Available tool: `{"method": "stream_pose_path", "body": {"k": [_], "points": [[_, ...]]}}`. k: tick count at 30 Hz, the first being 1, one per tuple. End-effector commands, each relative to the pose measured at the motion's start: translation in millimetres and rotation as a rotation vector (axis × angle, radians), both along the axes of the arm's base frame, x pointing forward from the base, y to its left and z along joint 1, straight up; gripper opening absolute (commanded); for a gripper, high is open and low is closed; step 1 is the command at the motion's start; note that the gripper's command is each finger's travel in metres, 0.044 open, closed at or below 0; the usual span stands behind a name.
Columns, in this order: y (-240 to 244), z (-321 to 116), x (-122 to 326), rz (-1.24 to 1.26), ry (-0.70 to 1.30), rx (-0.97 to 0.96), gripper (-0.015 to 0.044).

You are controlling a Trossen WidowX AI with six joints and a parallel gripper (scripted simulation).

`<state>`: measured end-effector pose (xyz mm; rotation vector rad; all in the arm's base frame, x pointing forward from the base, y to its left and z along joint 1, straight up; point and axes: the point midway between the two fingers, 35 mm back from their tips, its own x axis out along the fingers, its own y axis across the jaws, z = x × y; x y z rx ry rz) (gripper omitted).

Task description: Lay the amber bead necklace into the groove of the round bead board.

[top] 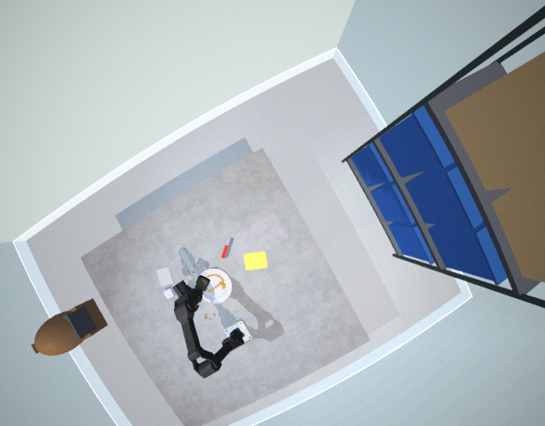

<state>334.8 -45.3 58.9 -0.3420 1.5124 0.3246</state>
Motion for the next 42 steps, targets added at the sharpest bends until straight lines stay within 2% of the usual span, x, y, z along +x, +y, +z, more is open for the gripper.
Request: {"method": "stream_pose_path", "body": {"k": [1,12,17,42], "points": [[-0.2,-8.2,-0.1,0.005,0.004,0.000,0.0120],[-0.3,-20.1,-0.6,0.007,0.005,-0.001,0.0120],[0.0,-17.4,-0.8,0.004,0.005,0.000,0.0000],[0.0,-17.4,-0.8,0.004,0.005,0.000,0.0000]]}}
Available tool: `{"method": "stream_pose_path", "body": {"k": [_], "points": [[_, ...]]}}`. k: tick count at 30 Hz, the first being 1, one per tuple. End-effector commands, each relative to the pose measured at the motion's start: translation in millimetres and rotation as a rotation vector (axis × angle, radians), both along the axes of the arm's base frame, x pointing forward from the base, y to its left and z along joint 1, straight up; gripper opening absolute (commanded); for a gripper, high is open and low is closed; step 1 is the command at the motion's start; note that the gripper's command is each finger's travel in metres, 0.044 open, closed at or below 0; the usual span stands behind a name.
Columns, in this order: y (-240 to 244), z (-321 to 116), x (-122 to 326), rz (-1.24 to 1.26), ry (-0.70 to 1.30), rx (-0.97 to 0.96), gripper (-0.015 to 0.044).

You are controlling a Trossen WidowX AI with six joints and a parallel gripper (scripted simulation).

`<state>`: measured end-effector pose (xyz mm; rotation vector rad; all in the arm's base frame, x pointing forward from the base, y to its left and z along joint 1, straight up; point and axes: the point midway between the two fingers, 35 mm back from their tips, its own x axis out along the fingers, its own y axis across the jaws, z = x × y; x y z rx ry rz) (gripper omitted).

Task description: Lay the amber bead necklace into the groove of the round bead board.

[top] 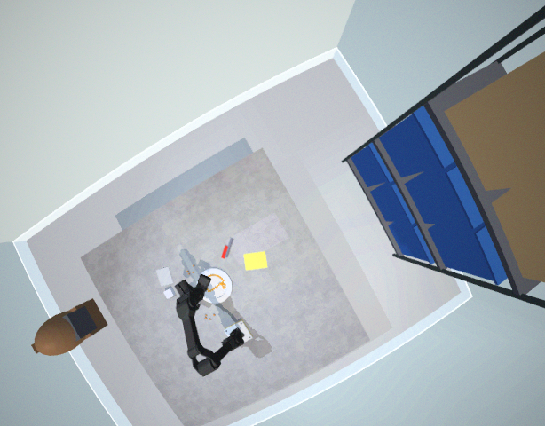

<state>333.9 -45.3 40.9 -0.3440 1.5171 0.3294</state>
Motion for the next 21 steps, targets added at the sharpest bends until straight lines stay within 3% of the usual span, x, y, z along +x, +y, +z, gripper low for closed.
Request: {"method": "stream_pose_path", "body": {"k": [1,21], "points": [[0.0,0.5,0.1,0.000,-0.001,0.000,0.0000],[-0.2,6.0,0.0,0.003,0.000,-0.001,0.0000]]}}
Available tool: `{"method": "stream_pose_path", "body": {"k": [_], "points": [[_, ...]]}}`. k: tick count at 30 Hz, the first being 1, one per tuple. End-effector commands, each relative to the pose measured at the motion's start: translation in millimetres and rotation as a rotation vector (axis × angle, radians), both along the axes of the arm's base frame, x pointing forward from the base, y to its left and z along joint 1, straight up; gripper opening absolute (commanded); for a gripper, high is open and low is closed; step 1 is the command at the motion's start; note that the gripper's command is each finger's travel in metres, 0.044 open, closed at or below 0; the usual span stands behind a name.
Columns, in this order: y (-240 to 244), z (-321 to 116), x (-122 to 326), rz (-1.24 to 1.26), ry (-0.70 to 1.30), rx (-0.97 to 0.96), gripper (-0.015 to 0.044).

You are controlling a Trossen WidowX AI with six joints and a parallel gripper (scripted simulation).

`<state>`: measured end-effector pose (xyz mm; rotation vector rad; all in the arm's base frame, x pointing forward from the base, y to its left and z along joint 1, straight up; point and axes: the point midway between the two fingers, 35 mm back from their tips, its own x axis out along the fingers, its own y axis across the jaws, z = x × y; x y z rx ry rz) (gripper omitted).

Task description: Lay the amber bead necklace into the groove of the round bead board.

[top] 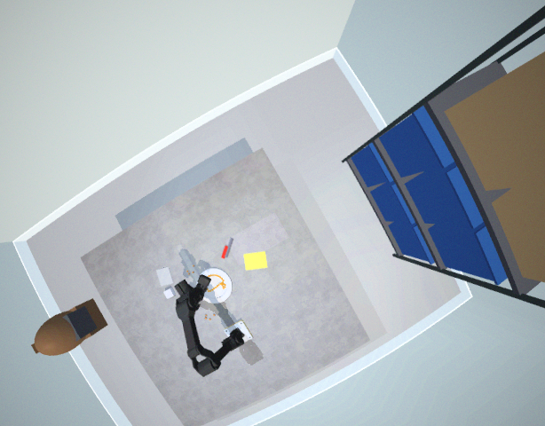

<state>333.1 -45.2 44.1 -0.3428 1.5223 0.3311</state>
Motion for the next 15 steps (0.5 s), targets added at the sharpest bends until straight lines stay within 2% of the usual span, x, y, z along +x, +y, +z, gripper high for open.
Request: {"method": "stream_pose_path", "body": {"k": [1,15], "points": [[-0.4,2.9,0.9,0.003,-0.006,-0.002,0.0000],[12.3,-2.9,0.7,0.003,-0.006,-0.001,0.0000]]}}
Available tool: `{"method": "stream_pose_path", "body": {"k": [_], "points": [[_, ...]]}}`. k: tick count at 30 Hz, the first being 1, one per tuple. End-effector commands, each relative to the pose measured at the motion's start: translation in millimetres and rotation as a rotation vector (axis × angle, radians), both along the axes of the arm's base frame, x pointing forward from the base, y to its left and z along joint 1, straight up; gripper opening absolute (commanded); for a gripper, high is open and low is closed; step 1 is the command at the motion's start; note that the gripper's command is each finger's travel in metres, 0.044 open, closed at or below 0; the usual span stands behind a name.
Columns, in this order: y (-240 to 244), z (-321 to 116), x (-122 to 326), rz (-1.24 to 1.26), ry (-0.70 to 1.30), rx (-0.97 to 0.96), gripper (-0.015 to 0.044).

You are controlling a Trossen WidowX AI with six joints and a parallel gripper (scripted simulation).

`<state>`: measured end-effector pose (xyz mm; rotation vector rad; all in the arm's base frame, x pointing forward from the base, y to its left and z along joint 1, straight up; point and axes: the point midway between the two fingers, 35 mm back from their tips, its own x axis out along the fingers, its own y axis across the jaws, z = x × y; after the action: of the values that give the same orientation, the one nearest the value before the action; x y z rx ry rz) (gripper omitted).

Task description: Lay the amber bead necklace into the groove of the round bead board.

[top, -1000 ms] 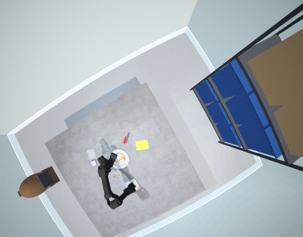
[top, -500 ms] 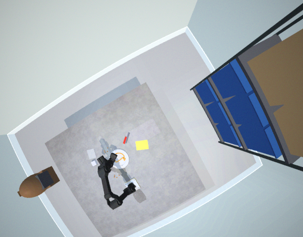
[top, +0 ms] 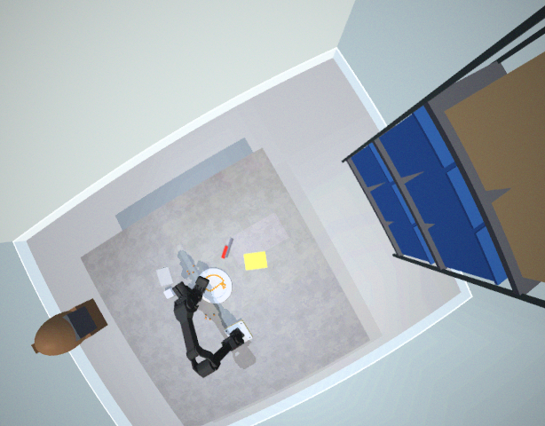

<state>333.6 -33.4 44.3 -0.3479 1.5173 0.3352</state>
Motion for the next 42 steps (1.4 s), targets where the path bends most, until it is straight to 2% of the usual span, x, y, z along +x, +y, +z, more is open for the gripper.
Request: {"method": "stream_pose_path", "body": {"k": [1,3,20,41,42], "points": [[0.6,-4.6,0.1,-0.003,-0.001,-0.001,0.0000],[0.6,-5.7,0.2,-0.003,-0.001,-0.001,0.0000],[0.6,-1.4,-0.6,0.000,0.002,0.000,0.0440],[0.6,2.5,-0.7,-0.003,-0.001,-0.001,0.0440],[0.4,3.5,-0.9,0.004,-0.001,-0.001,0.0414]]}}
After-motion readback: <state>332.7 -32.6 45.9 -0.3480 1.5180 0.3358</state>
